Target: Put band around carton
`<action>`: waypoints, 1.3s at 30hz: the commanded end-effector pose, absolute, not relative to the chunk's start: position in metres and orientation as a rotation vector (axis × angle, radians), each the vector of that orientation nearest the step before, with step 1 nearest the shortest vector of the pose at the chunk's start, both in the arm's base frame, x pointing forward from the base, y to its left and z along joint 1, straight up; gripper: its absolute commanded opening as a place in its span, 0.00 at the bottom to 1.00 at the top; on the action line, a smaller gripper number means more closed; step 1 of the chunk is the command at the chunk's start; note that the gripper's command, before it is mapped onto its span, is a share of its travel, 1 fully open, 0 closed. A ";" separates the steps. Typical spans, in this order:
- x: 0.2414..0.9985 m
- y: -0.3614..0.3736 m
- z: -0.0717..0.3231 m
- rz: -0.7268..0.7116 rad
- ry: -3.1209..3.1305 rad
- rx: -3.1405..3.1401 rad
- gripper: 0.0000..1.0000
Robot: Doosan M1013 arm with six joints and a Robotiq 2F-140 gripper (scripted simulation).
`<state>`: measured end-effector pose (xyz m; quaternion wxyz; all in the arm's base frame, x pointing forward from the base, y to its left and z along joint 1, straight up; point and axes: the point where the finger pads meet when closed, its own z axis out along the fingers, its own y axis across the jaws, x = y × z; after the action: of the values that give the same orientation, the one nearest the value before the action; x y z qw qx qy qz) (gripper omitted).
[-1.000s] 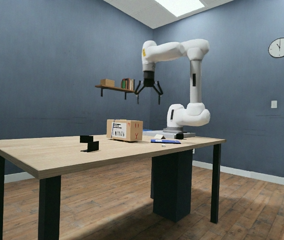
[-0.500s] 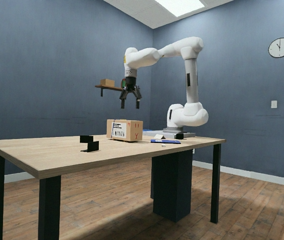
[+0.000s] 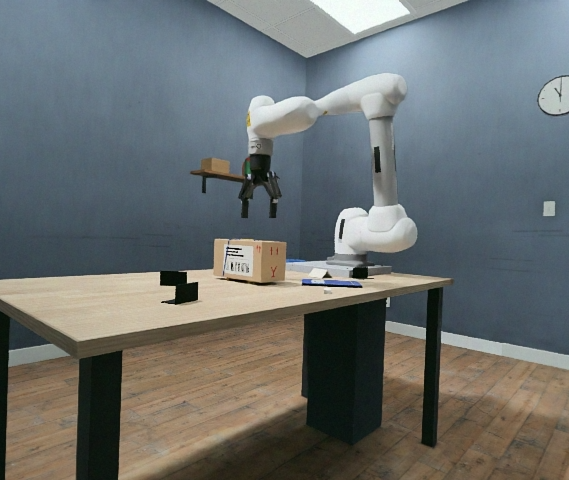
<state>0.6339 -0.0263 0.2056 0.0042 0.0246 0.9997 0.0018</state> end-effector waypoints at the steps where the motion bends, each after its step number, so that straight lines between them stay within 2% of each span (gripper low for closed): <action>1: 0.634 -0.028 0.196 0.007 3.127 0.193 1.00; 8: 0.634 -0.031 0.180 0.008 3.109 0.389 1.00; 9: 0.634 -0.031 0.180 0.008 3.109 0.389 0.18; 39: 0.634 -0.031 0.180 0.008 3.109 0.391 0.18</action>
<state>0.6337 -0.0313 0.1790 0.0036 0.1245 0.9922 0.0023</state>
